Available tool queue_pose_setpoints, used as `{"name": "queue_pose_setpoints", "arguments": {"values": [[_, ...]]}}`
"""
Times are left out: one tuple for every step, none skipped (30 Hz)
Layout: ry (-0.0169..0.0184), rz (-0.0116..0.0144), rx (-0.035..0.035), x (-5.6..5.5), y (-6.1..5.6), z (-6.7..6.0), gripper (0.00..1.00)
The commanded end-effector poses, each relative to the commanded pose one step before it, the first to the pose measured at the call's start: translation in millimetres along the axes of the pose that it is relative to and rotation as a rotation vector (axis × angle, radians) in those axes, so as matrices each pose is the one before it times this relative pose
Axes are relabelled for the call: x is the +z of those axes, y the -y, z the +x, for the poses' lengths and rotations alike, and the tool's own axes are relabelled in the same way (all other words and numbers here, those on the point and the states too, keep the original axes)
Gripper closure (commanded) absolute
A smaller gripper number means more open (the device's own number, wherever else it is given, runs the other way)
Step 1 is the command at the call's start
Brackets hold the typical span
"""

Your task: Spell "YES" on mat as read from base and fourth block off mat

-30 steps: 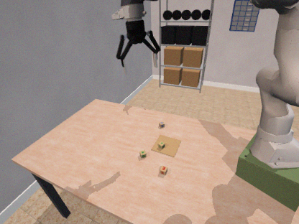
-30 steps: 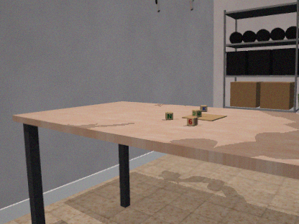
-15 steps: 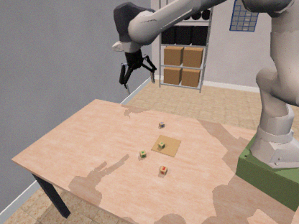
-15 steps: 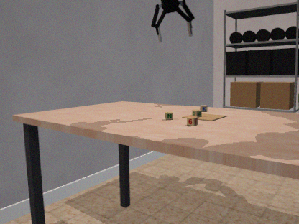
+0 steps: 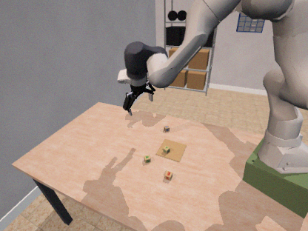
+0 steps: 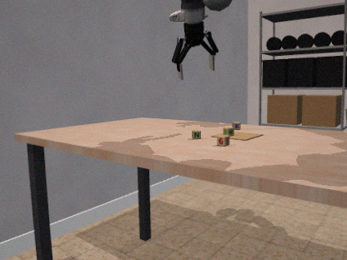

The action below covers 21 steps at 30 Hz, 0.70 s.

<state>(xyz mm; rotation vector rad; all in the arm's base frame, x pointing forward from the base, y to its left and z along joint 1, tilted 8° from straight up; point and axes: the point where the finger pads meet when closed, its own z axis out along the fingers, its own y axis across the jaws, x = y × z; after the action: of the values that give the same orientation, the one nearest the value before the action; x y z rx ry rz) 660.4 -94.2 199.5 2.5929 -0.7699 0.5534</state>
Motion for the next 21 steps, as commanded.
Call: {"name": "queue_pose_setpoints", "arguments": {"values": [[-0.09653,0.09932,-0.01511,7.98,38.53,0.32,0.00],[-0.00825,0.01374,-0.02096,5.19,5.62,-7.24,0.00],[-0.00700,0.01495,-0.02155,5.00,5.88,-7.93,0.00],[-0.00555,0.01581,-0.02159,4.70,6.01,-8.45,0.00],[-0.00404,0.01627,-0.02110,4.32,5.99,-8.74,0.00],[0.00000,0.00000,0.00000,0.00,0.00,0.00,0.00],[0.00000,0.00000,0.00000,0.00,0.00,0.00,0.00],[-0.00401,0.03586,-0.04324,7.99,12.53,-19.58,0.00],[0.00048,0.02509,-0.02793,4.69,8.50,-13.76,0.00],[0.00205,0.02024,-0.02134,3.35,6.72,-11.15,0.00],[0.00312,0.01901,-0.01916,2.85,6.21,-10.52,0.00],[0.00417,0.01897,-0.01833,2.58,6.10,-10.55,0.00],[0.00494,0.01829,-0.01696,2.27,5.81,-10.22,0.00],[0.00590,0.01864,-0.01661,2.11,5.85,-10.46,0.00],[0.00692,0.01914,-0.01638,1.98,5.94,-10.80,0.00],[0.00788,0.01949,-0.01601,1.84,5.98,-11.05,0.00],[0.00869,0.01953,-0.01538,1.68,5.93,-11.12,0.00],[0.00888,0.01840,-0.01391,1.45,5.55,-10.53,0.00],[0.00752,0.01464,-0.01067,1.08,4.39,-8.40,0.00],[0.00594,0.01105,-0.00783,0.78,3.30,-6.36,0.00],[0.00431,0.00777,-0.00539,0.53,2.32,-4.48,0.00]]}}
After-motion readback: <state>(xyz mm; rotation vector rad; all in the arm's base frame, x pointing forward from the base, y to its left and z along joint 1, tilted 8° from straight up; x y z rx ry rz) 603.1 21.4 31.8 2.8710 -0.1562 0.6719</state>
